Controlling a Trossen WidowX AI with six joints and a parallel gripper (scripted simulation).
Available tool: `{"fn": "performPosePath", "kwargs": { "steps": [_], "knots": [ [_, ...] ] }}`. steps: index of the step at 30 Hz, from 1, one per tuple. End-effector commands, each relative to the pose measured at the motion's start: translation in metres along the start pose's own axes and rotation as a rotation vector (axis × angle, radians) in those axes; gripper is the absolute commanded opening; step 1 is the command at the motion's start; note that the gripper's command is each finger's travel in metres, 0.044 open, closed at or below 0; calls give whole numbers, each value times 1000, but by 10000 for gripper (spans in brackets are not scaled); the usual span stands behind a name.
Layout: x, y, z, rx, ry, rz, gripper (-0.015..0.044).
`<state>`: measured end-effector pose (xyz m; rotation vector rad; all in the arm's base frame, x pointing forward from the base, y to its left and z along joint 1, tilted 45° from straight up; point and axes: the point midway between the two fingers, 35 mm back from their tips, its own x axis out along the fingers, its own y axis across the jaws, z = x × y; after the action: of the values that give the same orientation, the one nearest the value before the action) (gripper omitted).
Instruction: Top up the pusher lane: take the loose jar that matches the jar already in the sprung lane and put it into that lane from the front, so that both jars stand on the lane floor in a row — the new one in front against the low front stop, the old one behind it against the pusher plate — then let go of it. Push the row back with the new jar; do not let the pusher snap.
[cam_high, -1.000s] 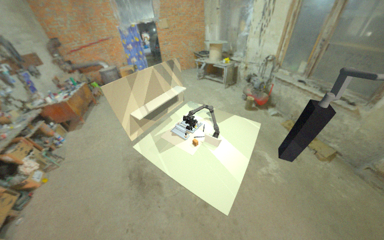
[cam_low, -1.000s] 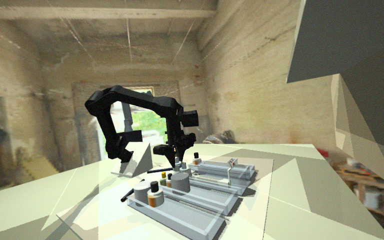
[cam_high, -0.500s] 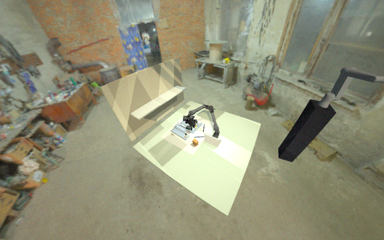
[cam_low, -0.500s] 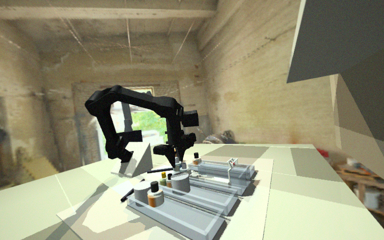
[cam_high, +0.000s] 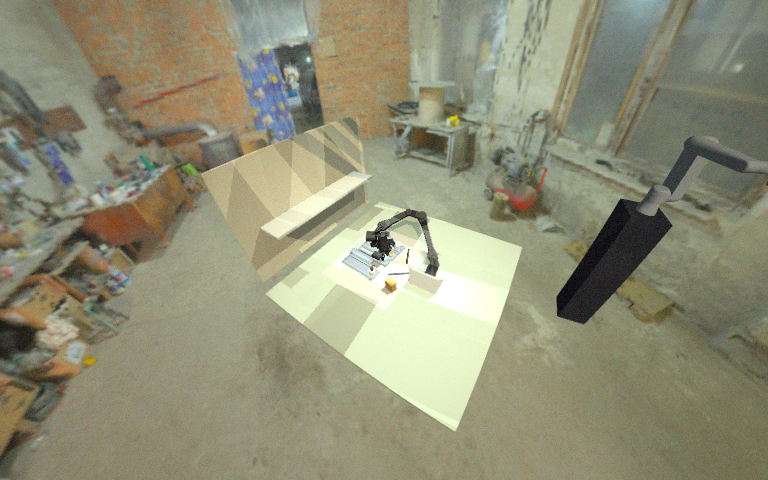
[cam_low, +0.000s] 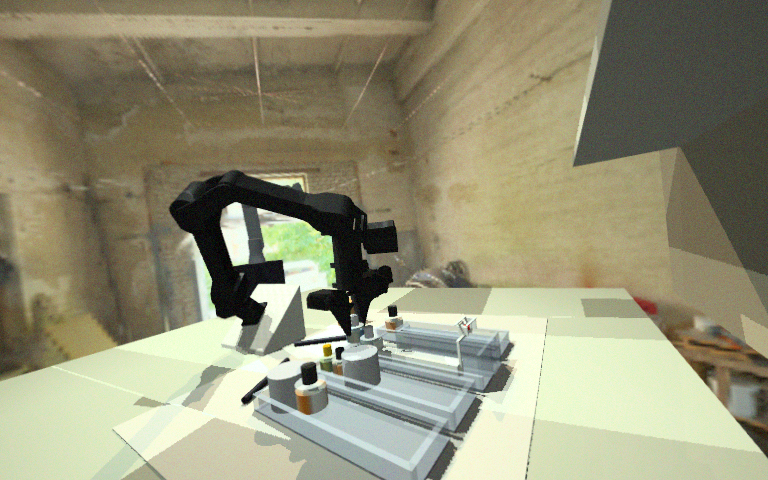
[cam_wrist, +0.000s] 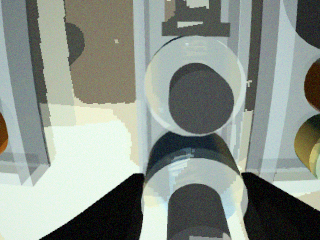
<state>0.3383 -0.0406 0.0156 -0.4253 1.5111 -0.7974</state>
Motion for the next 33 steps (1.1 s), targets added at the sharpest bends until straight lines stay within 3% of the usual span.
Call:
{"fn": "performPosePath", "kwargs": {
  "steps": [1, 33],
  "knots": [
    [-3, -1, 8, 16, -27, -3, 0],
    [-3, -1, 11, 16, -28, -3, 0]
  ]
}}
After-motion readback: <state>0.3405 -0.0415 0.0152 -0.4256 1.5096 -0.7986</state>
